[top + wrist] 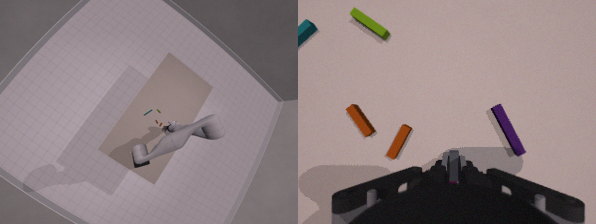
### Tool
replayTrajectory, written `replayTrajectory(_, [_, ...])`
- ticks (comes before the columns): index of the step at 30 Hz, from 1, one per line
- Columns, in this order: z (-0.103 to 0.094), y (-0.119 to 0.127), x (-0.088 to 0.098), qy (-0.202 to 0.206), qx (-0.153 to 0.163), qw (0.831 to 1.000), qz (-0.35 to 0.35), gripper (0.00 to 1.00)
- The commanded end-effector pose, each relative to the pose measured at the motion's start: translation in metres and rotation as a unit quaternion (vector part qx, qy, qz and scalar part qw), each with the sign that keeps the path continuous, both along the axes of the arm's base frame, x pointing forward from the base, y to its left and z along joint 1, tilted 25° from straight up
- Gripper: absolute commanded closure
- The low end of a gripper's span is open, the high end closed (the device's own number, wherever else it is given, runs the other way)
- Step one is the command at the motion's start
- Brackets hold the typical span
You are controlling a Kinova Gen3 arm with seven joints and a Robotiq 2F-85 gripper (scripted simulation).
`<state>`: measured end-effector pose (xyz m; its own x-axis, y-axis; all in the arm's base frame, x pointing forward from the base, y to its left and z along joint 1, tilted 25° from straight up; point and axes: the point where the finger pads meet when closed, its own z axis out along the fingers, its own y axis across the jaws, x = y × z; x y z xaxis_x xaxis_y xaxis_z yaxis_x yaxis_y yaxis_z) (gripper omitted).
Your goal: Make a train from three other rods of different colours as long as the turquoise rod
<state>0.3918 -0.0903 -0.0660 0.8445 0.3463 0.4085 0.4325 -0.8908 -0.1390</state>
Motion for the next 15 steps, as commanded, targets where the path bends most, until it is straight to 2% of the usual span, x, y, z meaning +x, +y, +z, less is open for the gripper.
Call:
replayTrajectory(1, [-0.0003, -0.0005, 0.0005, 0.001, 0.001, 1.0, -0.002, 0.95])
replayTrajectory(15, [-0.0004, 0.0007, -0.0011, 0.002, 0.001, 1.0, -0.001, 0.95])
